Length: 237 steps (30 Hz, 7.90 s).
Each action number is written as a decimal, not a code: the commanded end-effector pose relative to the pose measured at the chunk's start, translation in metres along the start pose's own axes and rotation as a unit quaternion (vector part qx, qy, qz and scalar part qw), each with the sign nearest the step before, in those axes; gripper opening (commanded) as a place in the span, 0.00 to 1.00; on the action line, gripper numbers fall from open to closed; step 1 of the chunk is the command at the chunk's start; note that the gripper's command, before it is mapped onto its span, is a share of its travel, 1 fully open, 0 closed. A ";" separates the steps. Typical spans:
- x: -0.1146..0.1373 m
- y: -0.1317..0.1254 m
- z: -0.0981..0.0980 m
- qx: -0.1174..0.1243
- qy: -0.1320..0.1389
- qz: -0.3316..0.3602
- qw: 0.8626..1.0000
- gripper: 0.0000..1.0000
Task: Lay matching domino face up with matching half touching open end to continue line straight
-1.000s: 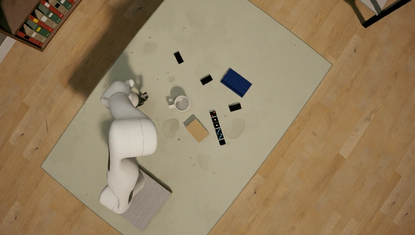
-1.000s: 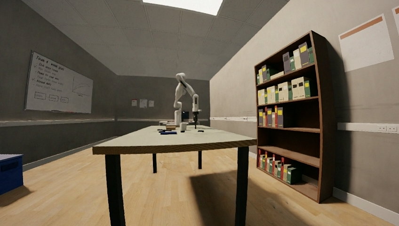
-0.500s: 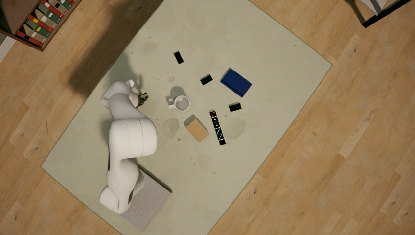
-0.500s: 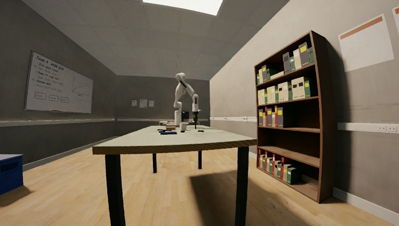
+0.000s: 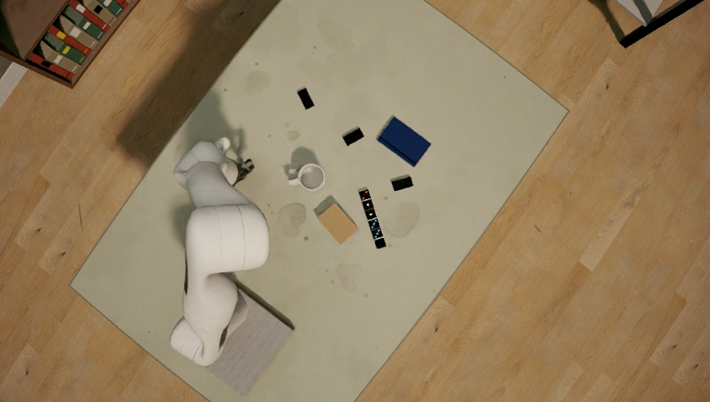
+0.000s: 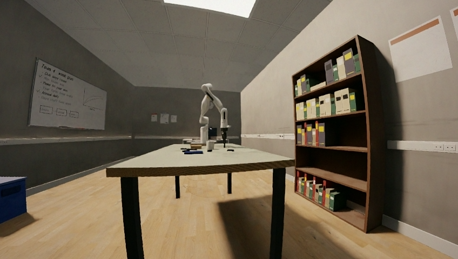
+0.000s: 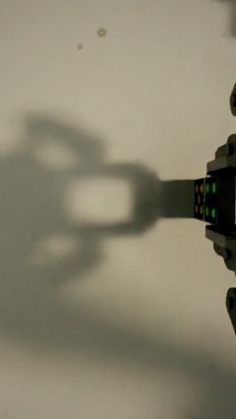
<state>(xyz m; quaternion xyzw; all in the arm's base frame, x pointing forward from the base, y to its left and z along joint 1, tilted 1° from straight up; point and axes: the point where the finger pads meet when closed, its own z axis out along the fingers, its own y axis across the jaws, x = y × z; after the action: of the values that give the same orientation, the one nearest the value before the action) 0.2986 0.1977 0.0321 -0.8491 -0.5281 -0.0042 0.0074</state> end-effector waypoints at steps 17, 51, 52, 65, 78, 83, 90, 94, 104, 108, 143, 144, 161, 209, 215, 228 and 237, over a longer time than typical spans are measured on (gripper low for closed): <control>-0.002 0.000 0.000 0.000 0.016 0.000 1.000 0.35; -0.008 0.000 0.000 -0.001 0.062 0.000 0.998 0.35; -0.008 0.000 0.000 -0.001 0.063 0.000 0.998 0.35; -0.017 0.000 0.000 0.000 0.077 0.000 0.997 0.35; -0.032 0.000 0.006 0.000 0.077 0.000 0.997 0.35; -0.036 0.000 0.008 0.000 0.077 0.000 0.997 0.35; -0.040 0.000 0.011 0.000 0.077 0.000 0.997 0.35; -0.042 0.000 0.013 0.000 0.077 0.000 0.997 0.35; -0.045 0.000 0.016 0.000 0.077 0.000 0.997 0.35; -0.046 0.000 0.017 0.000 0.077 0.000 0.997 0.35; -0.053 0.000 0.027 0.000 0.077 0.000 0.997 0.35; -0.054 0.000 0.028 0.000 0.077 0.000 0.997 0.35; -0.056 0.000 0.034 0.000 0.077 0.000 0.997 0.35; -0.059 0.000 0.044 0.000 0.077 0.000 0.997 0.35; -0.059 0.000 0.044 0.000 0.077 0.000 0.997 0.35; -0.059 0.000 0.044 0.000 0.077 0.000 0.997 0.35; -0.059 0.000 0.044 0.000 0.077 0.000 0.997 0.35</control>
<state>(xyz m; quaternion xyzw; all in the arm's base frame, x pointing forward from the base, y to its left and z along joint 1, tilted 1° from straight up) 0.2728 0.1459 -0.0127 -0.8461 -0.5262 -0.0705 0.0481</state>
